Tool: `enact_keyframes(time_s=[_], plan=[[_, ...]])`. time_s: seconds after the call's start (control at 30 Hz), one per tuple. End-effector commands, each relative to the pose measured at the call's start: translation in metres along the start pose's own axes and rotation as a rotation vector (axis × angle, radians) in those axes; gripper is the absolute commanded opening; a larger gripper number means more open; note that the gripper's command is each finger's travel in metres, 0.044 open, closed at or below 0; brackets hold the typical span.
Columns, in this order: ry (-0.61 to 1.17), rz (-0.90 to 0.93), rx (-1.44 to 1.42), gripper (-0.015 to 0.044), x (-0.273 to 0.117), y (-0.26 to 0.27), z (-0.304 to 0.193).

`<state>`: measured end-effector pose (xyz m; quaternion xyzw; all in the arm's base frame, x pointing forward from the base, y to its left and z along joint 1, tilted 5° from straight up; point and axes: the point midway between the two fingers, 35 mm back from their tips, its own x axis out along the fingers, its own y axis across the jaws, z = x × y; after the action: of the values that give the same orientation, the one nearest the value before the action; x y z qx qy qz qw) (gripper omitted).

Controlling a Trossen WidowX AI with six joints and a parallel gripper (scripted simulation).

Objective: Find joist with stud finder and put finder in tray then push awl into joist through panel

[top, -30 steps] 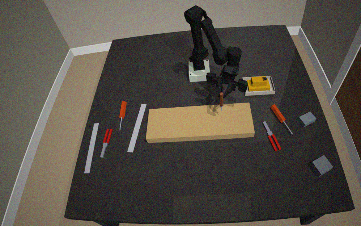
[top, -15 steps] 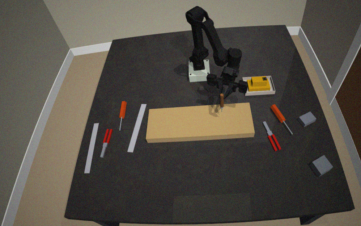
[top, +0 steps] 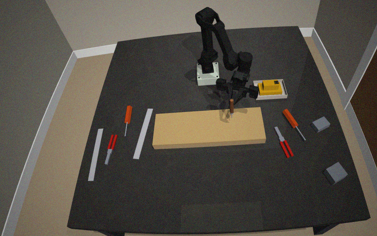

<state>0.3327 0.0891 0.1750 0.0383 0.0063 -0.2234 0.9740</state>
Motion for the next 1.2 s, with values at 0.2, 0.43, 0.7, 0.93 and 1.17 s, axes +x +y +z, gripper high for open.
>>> enact_keyframes(time_s=[0.2,0.43,0.7,0.93,1.17], plan=[[-0.001,-0.004,-0.001,0.0000,0.001,-0.001,-0.005],[-0.001,-0.004,-0.002,0.0000,0.001,-0.001,-0.009],[-0.001,-0.004,-0.002,0.0000,0.001,-0.001,-0.013],[-0.001,-0.004,-0.002,0.0000,0.002,-0.001,-0.017],[-0.001,-0.004,-0.002,0.0000,0.002,-0.001,-0.020]])
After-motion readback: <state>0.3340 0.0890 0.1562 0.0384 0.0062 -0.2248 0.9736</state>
